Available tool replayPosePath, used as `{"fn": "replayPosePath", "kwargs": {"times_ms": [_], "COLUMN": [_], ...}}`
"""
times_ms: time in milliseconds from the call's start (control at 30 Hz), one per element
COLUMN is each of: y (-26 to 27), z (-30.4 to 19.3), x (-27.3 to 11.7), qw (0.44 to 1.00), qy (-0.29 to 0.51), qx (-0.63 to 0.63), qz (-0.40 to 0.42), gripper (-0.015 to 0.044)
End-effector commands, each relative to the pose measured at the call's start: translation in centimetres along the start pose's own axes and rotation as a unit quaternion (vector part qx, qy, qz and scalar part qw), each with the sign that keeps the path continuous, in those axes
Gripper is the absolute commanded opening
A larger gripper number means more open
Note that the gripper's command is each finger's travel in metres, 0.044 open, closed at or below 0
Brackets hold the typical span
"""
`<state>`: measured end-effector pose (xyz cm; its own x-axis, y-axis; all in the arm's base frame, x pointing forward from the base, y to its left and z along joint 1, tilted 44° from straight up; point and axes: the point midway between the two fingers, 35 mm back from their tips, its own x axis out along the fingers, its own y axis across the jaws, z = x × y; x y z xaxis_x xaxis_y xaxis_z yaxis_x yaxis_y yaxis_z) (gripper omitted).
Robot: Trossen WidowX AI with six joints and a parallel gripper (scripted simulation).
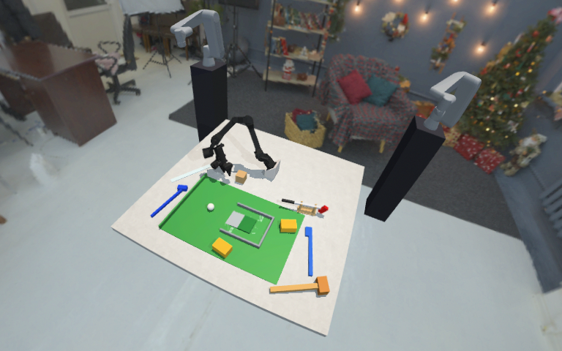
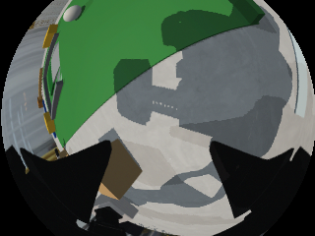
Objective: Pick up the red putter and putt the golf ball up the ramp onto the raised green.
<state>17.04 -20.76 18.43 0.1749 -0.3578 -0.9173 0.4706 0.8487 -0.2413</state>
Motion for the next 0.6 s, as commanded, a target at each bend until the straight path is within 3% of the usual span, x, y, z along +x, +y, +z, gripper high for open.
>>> {"fn": "replayPosePath", "kwargs": {"times_ms": [0, 233, 567], "y": [3.6, 13.9, 29.3], "z": [2.6, 4.3, -0.5], "x": [1.4, 4.5, 7.7], "qw": [0.996, 0.954, 0.809], "qy": [0.001, 0.034, 0.086], "qx": [-0.084, -0.291, -0.574], "qz": [0.022, 0.067, 0.09], "gripper": [0.044, 0.044, 0.044]}}
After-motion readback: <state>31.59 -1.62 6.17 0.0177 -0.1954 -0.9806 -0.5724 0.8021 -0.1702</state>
